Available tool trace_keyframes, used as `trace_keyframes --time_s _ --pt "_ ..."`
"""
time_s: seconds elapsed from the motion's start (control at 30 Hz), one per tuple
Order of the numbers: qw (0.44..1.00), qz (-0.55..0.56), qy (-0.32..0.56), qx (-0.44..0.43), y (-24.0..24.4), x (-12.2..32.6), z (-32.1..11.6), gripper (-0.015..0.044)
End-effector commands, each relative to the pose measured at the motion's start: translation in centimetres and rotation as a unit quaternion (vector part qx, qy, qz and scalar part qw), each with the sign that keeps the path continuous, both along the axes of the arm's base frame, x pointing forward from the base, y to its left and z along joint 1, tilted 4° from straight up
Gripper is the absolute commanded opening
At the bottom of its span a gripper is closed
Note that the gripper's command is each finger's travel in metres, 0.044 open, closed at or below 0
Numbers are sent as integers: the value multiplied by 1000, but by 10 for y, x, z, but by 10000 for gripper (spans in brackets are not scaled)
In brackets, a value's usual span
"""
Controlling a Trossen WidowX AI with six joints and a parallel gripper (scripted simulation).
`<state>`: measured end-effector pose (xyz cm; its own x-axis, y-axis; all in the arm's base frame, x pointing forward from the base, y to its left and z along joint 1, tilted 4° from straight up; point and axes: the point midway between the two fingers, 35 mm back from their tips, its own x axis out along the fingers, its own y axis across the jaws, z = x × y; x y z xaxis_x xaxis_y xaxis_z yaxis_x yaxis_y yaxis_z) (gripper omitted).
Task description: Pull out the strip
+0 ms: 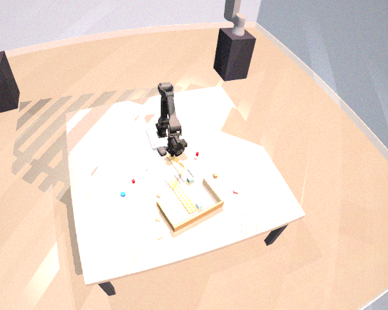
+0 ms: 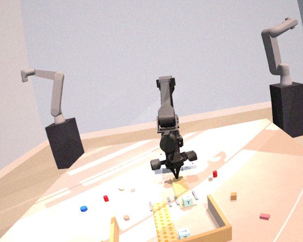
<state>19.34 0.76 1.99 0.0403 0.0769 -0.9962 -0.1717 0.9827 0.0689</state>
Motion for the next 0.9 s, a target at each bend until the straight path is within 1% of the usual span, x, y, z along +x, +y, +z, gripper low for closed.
trace_keyframes --time_s 0.0,0.07,0.23,0.4,0.77,0.8,0.87 --pt "1000 1 6 -2 -1 1 19 0" --pt "1000 1 12 -3 -3 1 38 0" --pt "1000 1 13 -3 -3 1 41 0" --pt "1000 12 11 -3 3 24 41 131" --pt "1000 12 10 -3 11 55 45 420" --pt "1000 12 10 -3 12 58 45 440" --pt "1000 12 9 -3 13 64 46 440"
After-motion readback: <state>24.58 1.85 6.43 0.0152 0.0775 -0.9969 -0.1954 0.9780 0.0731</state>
